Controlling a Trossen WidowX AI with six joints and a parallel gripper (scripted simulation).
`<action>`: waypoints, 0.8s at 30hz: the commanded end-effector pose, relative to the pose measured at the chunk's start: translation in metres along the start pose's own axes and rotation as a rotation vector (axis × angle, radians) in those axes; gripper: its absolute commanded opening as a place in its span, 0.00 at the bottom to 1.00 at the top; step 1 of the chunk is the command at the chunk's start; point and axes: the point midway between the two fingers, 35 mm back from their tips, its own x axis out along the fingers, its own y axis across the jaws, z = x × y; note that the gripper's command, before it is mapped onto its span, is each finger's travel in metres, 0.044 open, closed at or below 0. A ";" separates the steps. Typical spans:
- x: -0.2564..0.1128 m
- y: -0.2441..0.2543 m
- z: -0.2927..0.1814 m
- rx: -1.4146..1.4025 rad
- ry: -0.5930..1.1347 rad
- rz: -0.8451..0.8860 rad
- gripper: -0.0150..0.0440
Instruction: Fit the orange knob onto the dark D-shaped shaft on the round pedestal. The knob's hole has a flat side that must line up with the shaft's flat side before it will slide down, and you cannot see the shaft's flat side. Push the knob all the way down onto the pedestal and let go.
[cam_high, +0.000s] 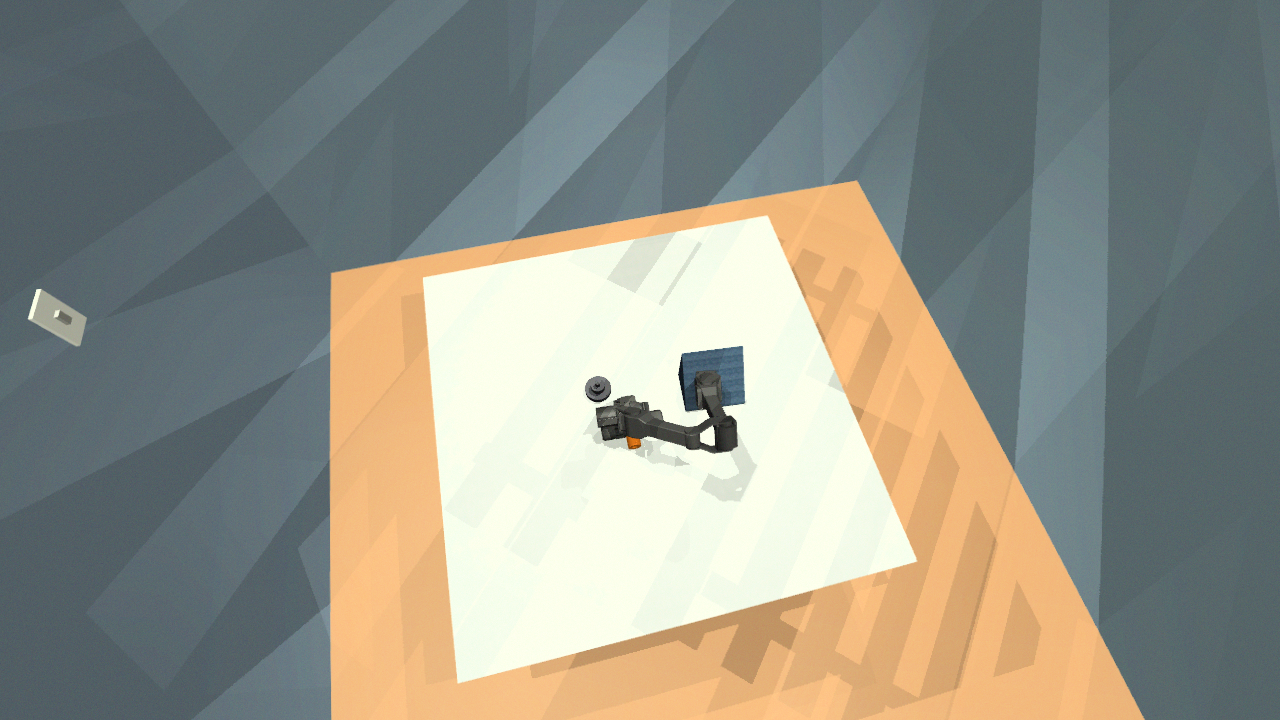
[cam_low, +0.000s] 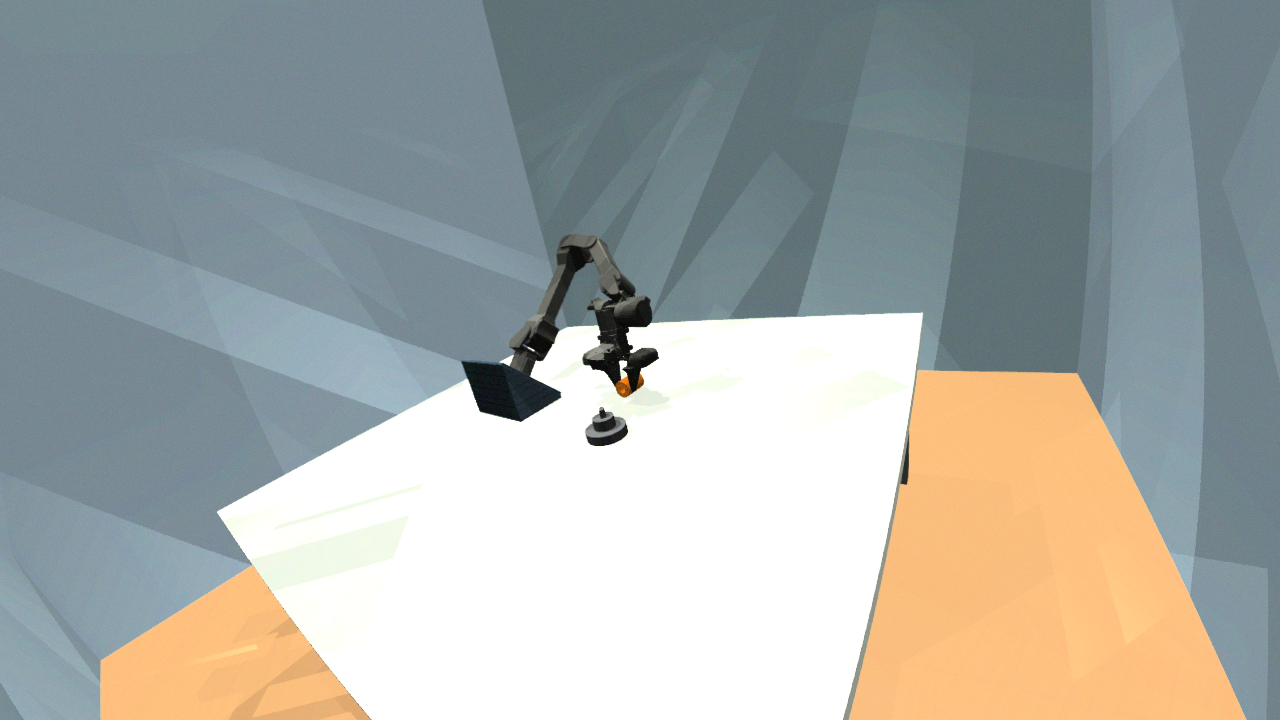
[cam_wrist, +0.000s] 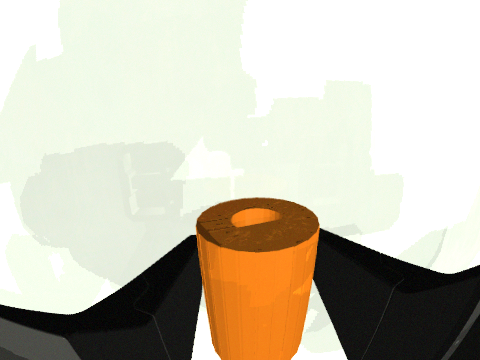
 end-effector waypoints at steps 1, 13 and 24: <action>-0.002 0.000 -0.002 0.000 -0.052 -0.002 0.56; -0.010 0.000 -0.013 -0.001 -0.256 -0.002 0.56; -0.015 0.000 -0.023 -0.001 -0.420 -0.001 0.56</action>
